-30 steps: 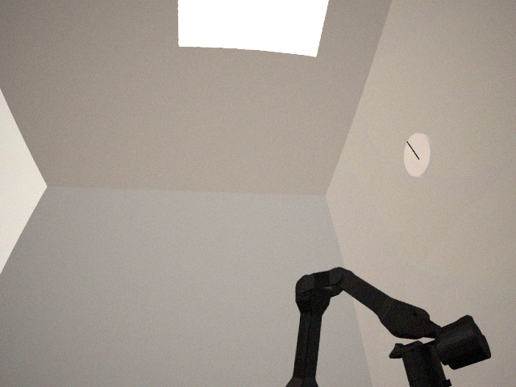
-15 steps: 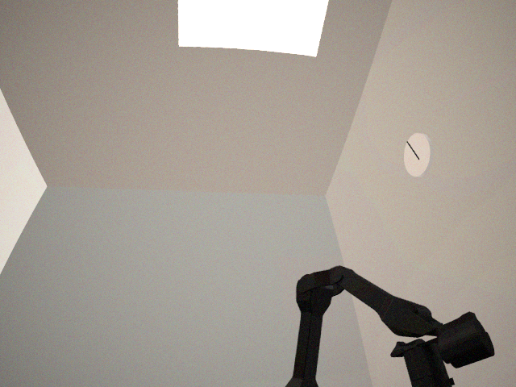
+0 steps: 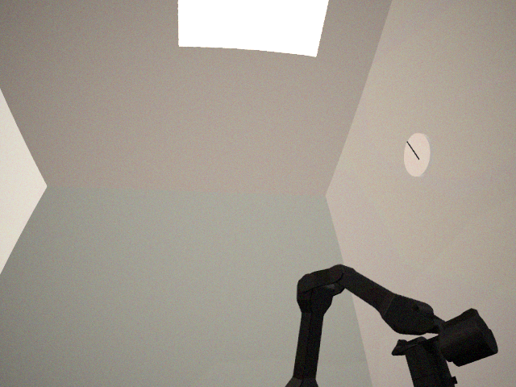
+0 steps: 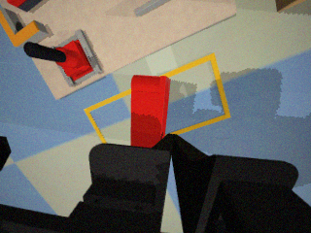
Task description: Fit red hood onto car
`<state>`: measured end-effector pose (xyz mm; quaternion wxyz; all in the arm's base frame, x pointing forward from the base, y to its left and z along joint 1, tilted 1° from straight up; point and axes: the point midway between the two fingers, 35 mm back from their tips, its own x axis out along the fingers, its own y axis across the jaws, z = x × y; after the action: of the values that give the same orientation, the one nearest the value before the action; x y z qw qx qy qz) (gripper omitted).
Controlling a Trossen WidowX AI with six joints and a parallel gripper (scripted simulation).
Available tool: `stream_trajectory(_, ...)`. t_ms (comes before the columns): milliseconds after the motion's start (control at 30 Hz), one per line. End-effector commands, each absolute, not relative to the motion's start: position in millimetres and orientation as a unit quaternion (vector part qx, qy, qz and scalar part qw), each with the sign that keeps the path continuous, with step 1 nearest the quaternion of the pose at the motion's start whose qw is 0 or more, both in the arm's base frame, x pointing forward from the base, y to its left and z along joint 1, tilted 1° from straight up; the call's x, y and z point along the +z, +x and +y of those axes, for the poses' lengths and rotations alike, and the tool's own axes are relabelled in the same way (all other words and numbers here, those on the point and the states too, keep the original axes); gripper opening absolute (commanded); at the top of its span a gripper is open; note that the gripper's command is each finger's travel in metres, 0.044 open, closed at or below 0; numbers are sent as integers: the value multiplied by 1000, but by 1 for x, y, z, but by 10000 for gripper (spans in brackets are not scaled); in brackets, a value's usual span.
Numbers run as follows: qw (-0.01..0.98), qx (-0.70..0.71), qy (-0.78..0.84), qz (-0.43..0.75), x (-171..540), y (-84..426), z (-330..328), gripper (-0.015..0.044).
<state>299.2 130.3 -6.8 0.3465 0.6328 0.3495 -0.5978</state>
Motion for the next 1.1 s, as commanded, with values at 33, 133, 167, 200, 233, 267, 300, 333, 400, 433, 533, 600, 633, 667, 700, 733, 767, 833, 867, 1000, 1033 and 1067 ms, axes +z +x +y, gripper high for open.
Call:
stream_trajectory(33, 346, -598, 632, 351, -7, 303, 128, 0)
stream_trajectory(133, 346, -598, 632, 351, -7, 305, 127, 0)
stream_trajectory(167, 346, -598, 632, 351, -7, 306, 126, 0)
stream_trajectory(200, 346, -598, 632, 351, -7, 307, 126, 0)
stream_trajectory(233, 346, -598, 632, 351, -7, 308, 125, 0)
stream_trajectory(267, 346, -598, 632, 351, -7, 308, 125, 0)
stream_trajectory(300, 346, -598, 632, 351, -7, 309, 124, 0)
stream_trajectory(333, 346, -598, 632, 351, -7, 310, 124, 0)
stream_trajectory(400, 346, -598, 632, 351, -7, 311, 123, 0)
stream_trajectory(433, 347, -598, 632, 351, -7, 312, 123, 0)
stream_trajectory(533, 347, -598, 632, 351, -7, 314, 121, 0)
stream_trajectory(600, 347, -598, 632, 351, -7, 316, 120, 0)
stream_trajectory(633, 347, -598, 632, 351, -7, 316, 120, 0)
stream_trajectory(667, 347, -598, 632, 351, -7, 317, 119, 0)
stream_trajectory(700, 347, -598, 632, 350, -7, 318, 119, 0)
stream_trajectory(733, 347, -598, 632, 350, -7, 319, 118, 0)
stream_trajectory(767, 347, -598, 632, 350, -7, 319, 118, 0)
stream_trajectory(833, 347, -598, 632, 350, -7, 321, 117, 0)
stream_trajectory(867, 347, -598, 632, 350, -7, 322, 116, 0)
stream_trajectory(1000, 347, -598, 632, 350, -7, 324, 114, 0)
stream_trajectory(1033, 347, -598, 632, 350, -4, 325, 115, 0)
stream_trajectory(1067, 347, -598, 632, 350, -1, 325, 115, 0)
